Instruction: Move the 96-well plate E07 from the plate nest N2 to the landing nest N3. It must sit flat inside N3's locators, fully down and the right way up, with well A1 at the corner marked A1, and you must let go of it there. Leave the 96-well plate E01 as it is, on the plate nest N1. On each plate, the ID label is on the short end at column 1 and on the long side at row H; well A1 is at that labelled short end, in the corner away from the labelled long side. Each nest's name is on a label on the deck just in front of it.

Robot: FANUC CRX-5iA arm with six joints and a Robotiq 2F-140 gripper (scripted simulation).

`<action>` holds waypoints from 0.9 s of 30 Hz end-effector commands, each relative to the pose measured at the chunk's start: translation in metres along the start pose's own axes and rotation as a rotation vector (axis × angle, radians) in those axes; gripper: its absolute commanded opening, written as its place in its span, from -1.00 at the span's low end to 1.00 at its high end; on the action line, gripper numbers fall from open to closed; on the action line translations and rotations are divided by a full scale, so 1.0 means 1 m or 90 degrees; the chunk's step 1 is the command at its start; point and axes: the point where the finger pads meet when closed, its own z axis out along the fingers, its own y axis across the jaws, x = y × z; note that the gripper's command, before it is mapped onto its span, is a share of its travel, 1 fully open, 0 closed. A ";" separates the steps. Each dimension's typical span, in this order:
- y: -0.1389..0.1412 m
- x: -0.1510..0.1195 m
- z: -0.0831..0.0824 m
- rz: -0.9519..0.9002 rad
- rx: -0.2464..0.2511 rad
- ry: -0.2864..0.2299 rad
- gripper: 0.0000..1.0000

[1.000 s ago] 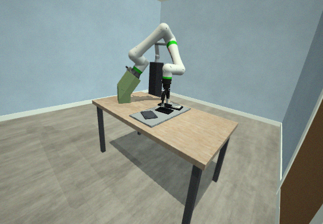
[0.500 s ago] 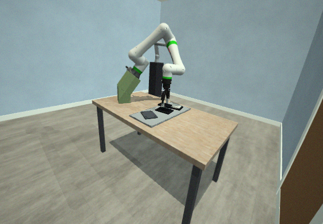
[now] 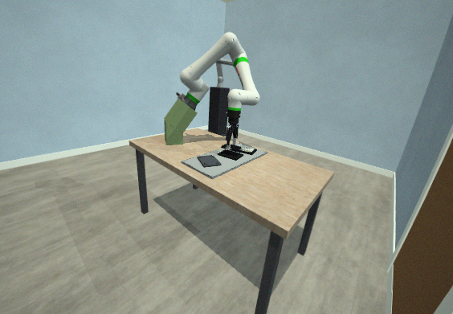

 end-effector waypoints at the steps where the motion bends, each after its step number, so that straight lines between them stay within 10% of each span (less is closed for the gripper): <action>1: 0.000 0.000 0.000 0.000 0.000 0.000 -1.00; 27: 0.000 0.000 0.027 0.000 0.000 0.000 -1.00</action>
